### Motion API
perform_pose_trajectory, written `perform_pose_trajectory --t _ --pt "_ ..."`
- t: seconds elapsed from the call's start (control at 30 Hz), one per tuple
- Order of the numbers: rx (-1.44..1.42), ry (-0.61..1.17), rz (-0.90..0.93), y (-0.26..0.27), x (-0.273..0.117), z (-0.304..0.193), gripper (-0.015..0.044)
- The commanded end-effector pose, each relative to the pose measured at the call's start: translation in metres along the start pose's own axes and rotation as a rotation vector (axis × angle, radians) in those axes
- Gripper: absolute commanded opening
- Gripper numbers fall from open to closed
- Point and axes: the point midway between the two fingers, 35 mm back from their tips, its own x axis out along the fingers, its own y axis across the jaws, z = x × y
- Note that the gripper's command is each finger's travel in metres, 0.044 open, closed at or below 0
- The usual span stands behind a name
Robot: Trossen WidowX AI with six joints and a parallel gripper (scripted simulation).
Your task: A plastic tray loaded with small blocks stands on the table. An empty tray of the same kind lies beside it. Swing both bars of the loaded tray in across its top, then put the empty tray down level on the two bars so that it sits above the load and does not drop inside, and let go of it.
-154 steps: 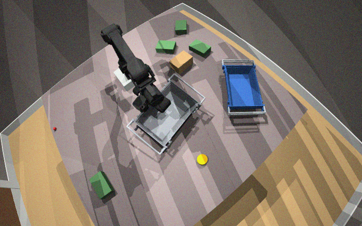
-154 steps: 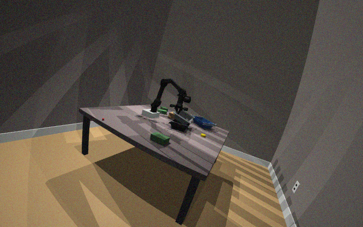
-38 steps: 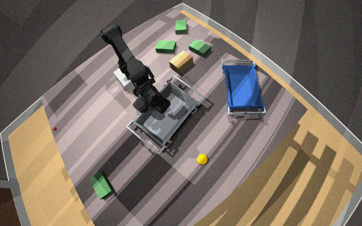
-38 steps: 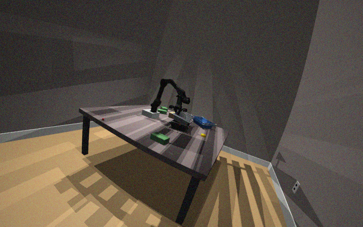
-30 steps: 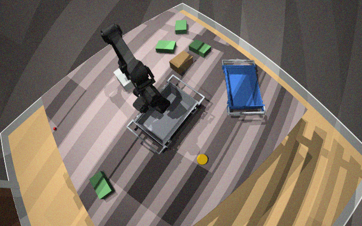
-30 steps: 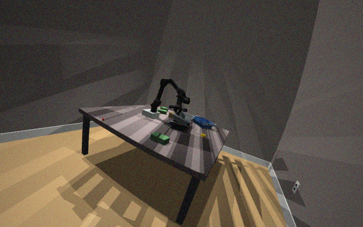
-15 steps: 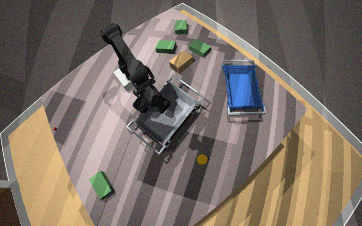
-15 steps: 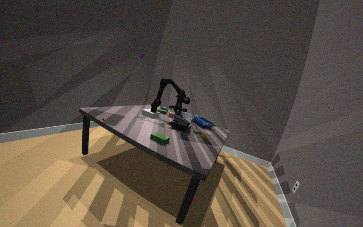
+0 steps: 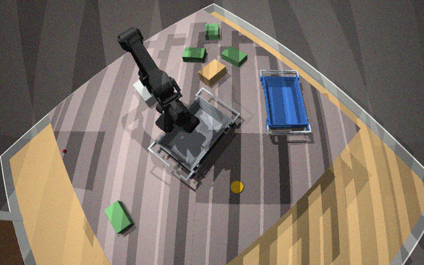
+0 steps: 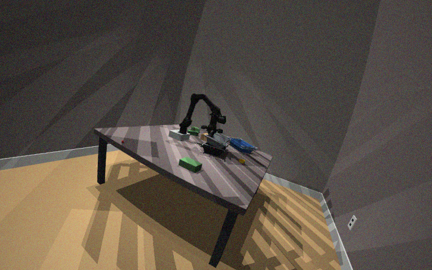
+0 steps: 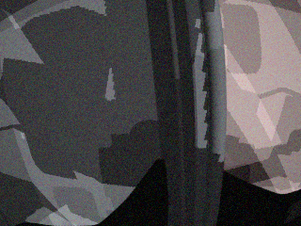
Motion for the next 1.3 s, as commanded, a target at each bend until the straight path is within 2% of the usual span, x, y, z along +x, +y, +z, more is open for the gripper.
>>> perform_pose_trajectory --t 0.0,1.27 --pt "-0.003 -0.001 -0.033 -0.006 0.006 0.0 0.0" --pt "-0.003 -0.001 -0.033 -0.009 0.014 0.0 0.0"
